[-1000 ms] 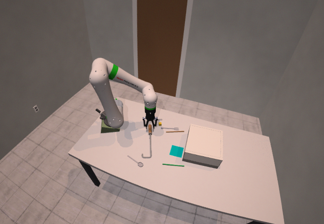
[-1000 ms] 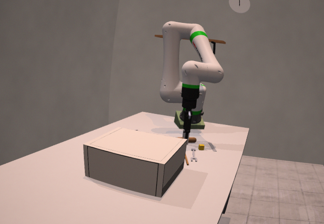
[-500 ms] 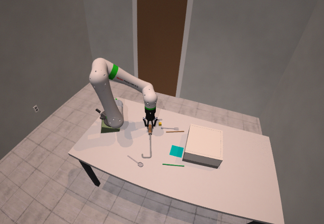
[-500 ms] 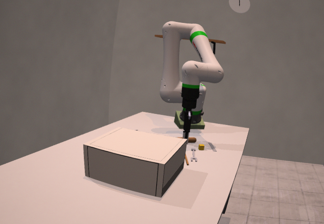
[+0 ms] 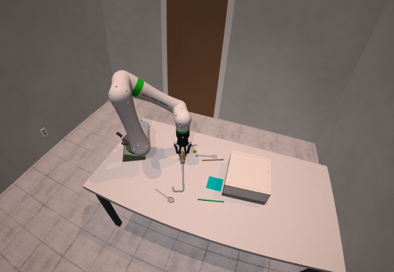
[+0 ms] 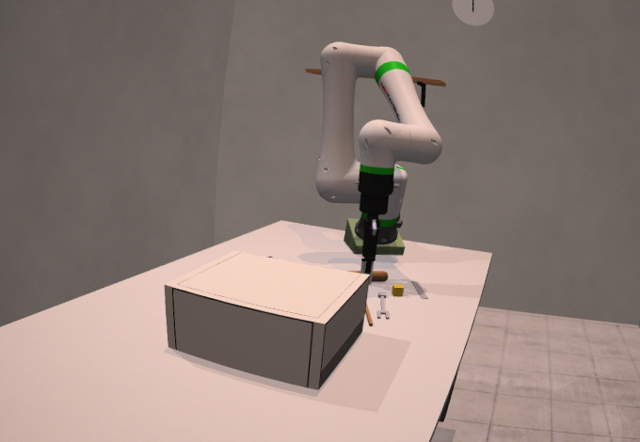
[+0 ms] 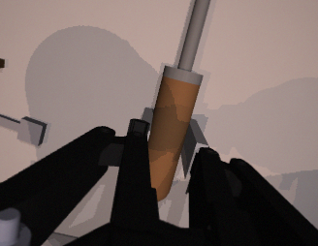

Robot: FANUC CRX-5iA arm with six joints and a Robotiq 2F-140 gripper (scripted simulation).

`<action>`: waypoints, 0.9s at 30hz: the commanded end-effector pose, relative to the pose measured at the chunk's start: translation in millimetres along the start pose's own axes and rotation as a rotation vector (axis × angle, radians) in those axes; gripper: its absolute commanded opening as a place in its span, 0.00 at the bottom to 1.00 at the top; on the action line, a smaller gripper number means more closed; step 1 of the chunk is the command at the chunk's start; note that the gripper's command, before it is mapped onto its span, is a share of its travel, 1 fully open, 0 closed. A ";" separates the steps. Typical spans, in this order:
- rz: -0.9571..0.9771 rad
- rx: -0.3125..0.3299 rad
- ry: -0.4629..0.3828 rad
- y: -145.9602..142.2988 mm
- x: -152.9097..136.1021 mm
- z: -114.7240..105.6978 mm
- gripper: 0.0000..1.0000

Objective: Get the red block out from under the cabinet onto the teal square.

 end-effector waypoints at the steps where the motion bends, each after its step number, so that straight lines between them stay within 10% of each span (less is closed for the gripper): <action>1: 0.000 0.000 0.000 -0.1 0.0 -0.1 0.00; 27: -0.001 0.000 0.000 -0.1 0.1 -4.1 0.00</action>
Point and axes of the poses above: the point where the finger pads meet when closed, its own z axis out along the fingers, its own y axis across the jaws, x = y × z, the point moved 9 cm from there along -z, back along the fingers, and after that the axes turned 14 degrees about -z, right-handed, at the moved point
